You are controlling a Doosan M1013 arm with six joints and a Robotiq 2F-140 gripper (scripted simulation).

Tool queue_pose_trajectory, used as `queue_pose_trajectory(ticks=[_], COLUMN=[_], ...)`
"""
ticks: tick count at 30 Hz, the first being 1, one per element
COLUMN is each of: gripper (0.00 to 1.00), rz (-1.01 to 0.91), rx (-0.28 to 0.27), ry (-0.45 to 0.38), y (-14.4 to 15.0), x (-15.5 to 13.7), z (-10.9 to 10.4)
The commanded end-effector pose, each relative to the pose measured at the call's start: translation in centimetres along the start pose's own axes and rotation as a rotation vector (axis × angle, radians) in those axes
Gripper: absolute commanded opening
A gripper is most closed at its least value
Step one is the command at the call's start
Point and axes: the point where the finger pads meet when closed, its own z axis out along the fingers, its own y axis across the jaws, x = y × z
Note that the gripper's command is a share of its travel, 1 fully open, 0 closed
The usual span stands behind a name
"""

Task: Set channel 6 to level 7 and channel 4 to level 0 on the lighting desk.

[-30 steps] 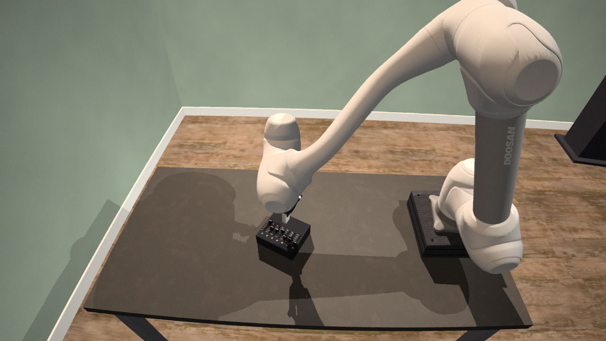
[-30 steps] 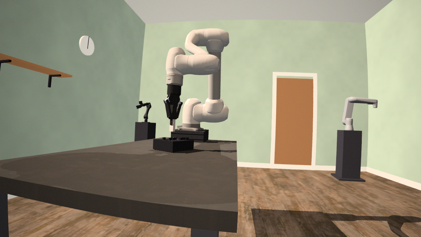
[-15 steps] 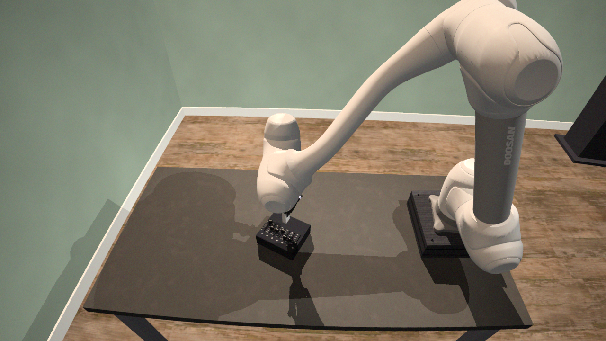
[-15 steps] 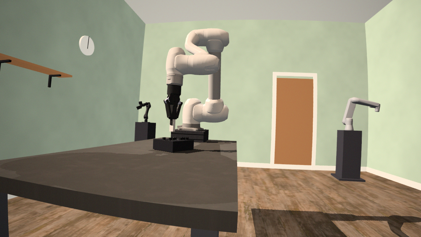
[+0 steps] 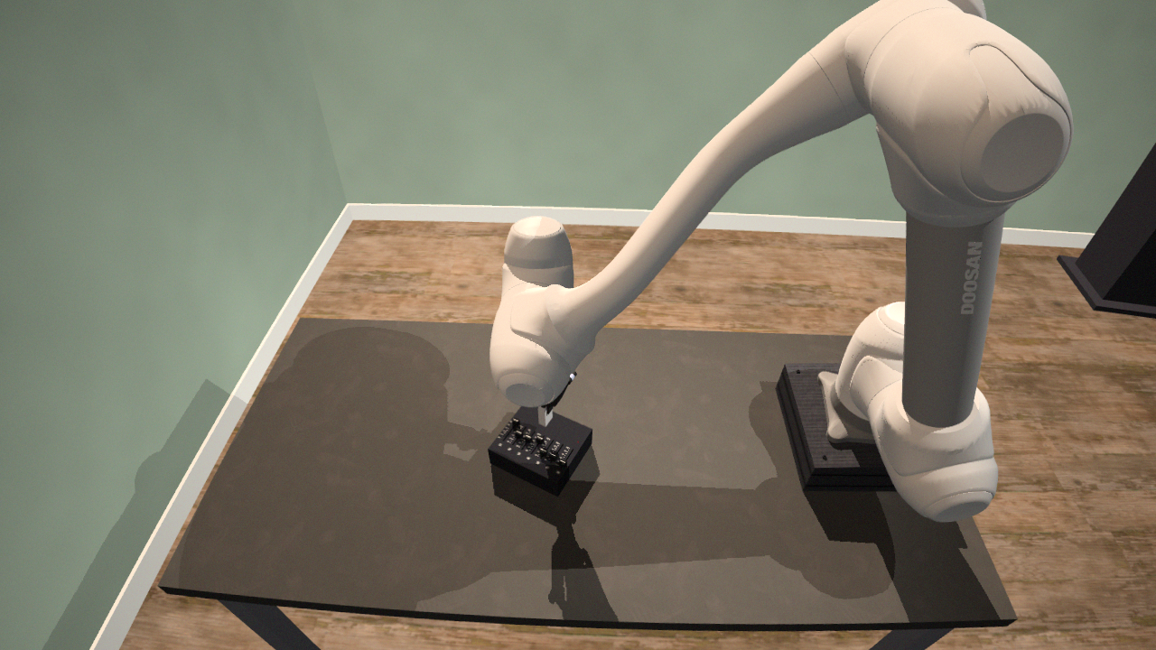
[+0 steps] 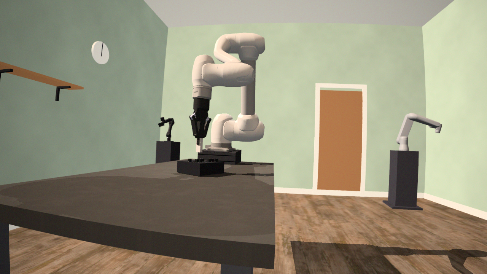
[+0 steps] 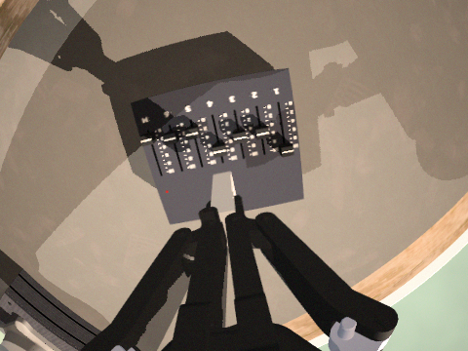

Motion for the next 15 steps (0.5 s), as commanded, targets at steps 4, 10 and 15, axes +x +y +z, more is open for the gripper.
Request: queue_pose_trajectory(ticks=[4, 10, 15], gripper=[0.10, 0.10, 0.10], rz=[0.000, 0.000, 0.000], rx=[0.000, 0.000, 0.000], ry=[0.000, 0.000, 0.000], y=[0.00, 0.00, 0.00], x=[0.00, -0.01, -0.01], z=[0.17, 0.51, 0.79])
